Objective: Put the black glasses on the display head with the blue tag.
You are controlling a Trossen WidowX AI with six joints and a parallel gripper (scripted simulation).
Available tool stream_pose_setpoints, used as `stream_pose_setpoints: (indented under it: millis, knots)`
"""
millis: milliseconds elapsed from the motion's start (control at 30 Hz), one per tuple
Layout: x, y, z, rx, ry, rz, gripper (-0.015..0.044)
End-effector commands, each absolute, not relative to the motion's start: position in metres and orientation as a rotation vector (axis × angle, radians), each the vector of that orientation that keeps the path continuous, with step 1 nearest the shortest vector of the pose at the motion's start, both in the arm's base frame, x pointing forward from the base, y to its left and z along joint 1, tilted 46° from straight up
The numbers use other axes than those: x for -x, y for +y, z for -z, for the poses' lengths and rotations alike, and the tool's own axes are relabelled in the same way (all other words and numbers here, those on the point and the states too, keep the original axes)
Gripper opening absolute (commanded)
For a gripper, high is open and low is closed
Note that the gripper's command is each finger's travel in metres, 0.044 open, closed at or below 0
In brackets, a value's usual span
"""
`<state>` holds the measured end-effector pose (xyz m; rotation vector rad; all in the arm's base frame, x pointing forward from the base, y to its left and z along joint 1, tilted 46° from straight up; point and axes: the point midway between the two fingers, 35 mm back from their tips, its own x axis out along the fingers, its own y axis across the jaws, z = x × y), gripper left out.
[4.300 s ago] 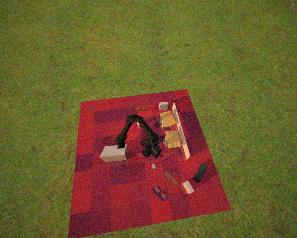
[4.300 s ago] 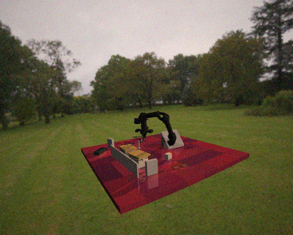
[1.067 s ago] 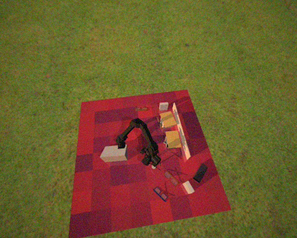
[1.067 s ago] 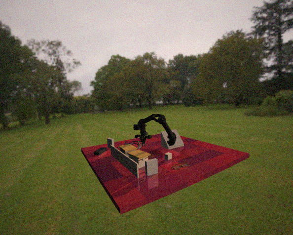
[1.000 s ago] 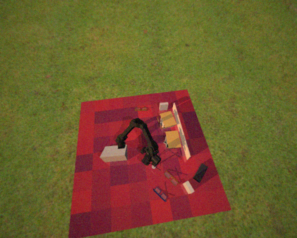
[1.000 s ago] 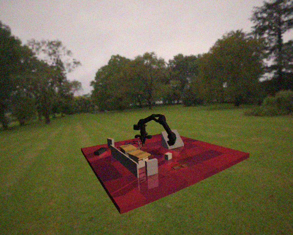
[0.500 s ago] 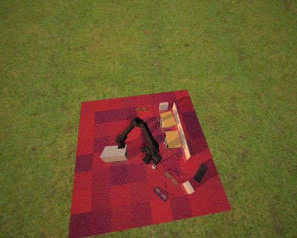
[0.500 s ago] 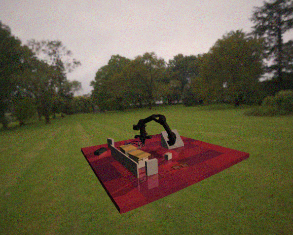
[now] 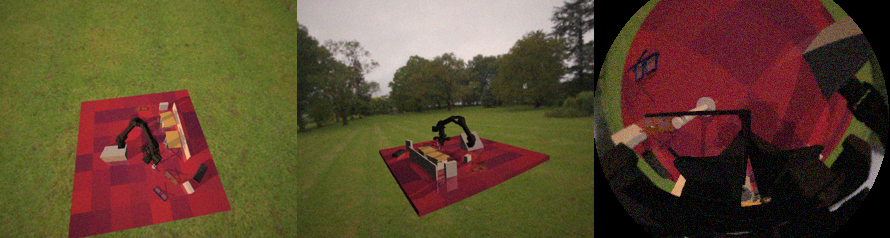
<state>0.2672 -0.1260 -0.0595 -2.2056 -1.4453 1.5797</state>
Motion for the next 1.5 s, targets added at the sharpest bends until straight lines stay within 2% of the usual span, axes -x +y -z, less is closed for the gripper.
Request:
stream_pose_setpoints:
  millis: [0, 433, 1000, 1467]
  knots:
    - [-0.268, -0.126, 0.058, 2.212, -1.445, -1.577, 0.0000]
    - [-0.261, -0.132, 0.061, 2.212, -1.445, -1.578, 0.0000]
    - [-0.256, -0.175, 0.022, 2.212, -1.443, -1.582, 0.0000]
    - [-0.217, -0.219, 0.067, 2.213, -1.440, -1.589, 0.0000]
